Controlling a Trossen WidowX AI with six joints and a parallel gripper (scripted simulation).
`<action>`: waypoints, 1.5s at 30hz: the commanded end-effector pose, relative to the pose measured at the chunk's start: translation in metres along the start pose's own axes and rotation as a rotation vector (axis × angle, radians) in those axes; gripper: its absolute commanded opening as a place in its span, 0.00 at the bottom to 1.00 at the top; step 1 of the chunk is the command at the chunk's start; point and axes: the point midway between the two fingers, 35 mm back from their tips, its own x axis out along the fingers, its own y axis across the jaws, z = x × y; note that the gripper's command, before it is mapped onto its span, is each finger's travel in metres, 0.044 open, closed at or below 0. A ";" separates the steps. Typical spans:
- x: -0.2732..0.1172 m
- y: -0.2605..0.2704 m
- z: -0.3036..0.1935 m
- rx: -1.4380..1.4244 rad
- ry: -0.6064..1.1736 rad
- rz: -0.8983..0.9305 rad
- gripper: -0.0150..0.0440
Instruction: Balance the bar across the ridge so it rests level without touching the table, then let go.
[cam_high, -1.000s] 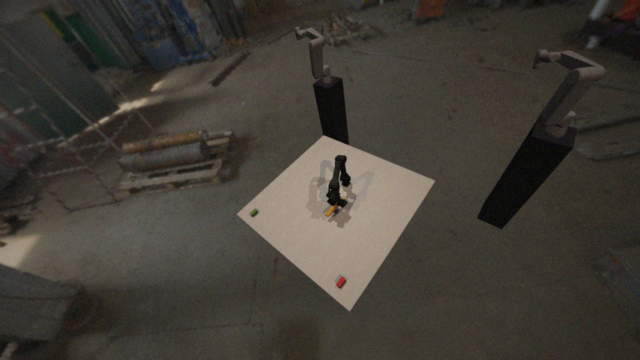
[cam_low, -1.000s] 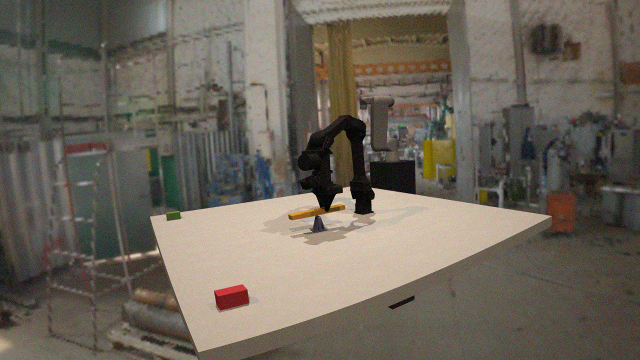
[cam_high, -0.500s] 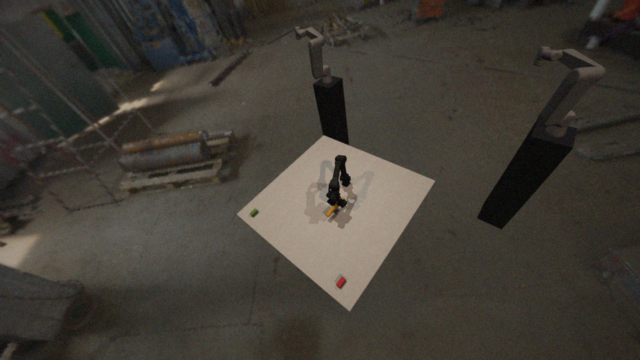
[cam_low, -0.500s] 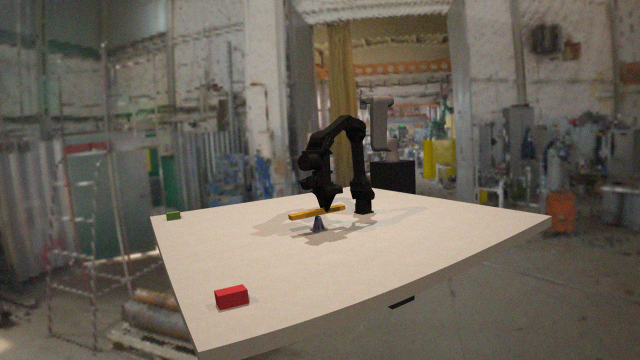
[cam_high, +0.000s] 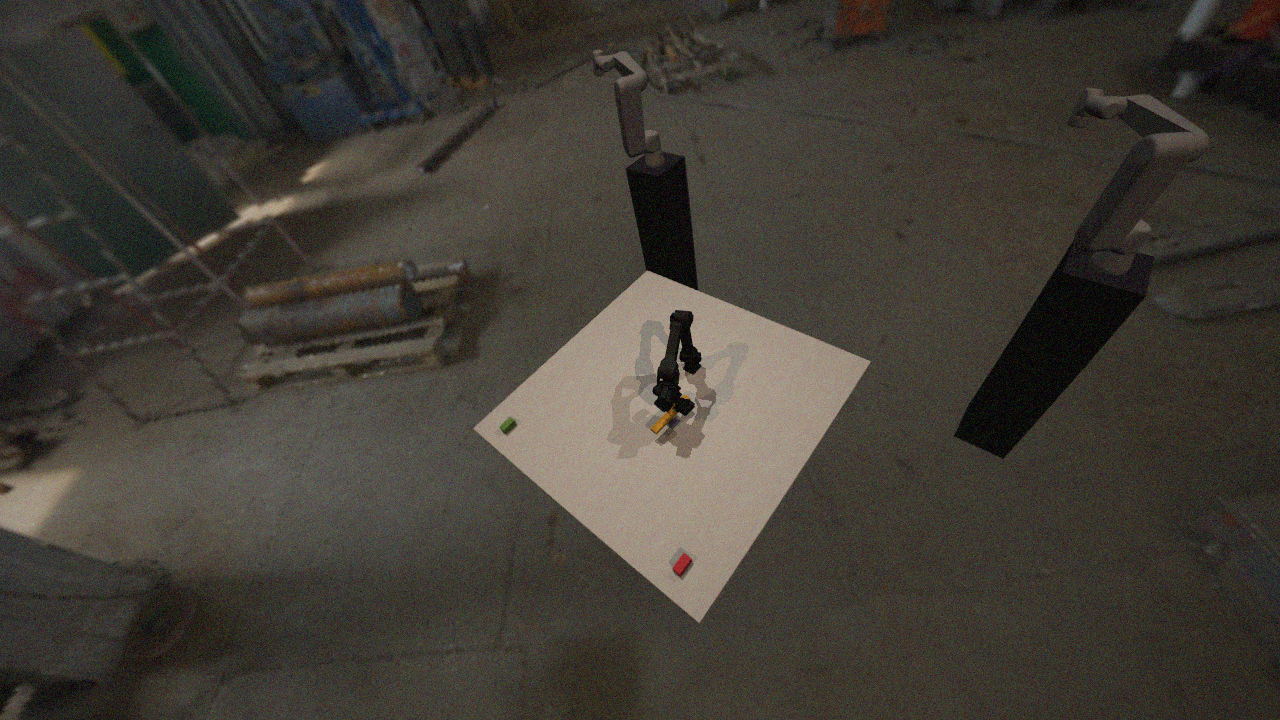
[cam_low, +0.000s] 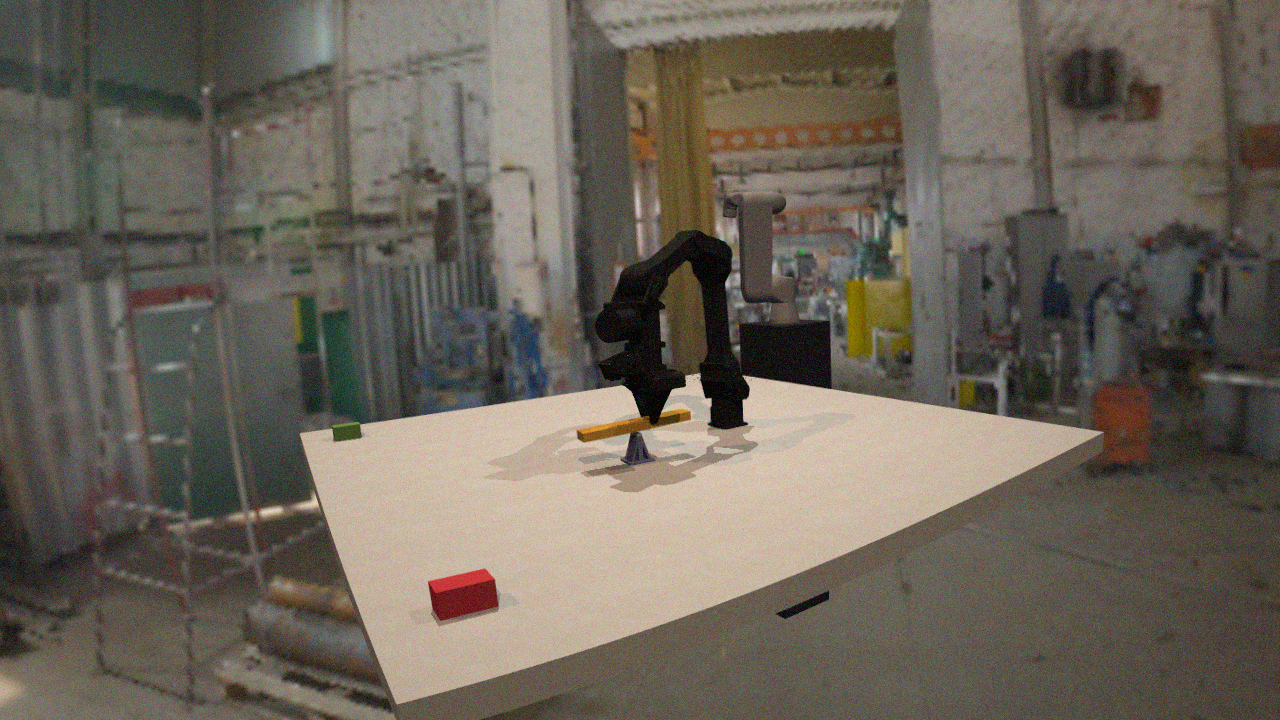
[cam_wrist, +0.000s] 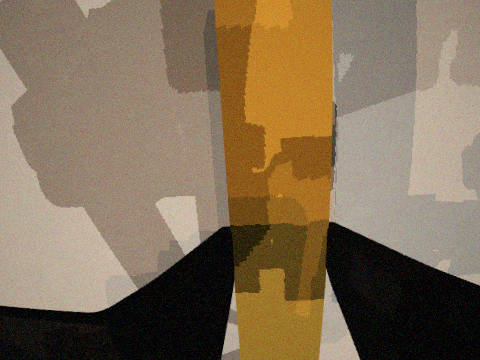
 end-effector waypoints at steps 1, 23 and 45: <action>0.002 0.000 -0.001 0.003 0.004 0.001 0.25; 0.004 0.000 -0.001 0.003 0.004 0.001 0.25; 0.005 0.000 -0.001 0.003 0.004 0.001 0.25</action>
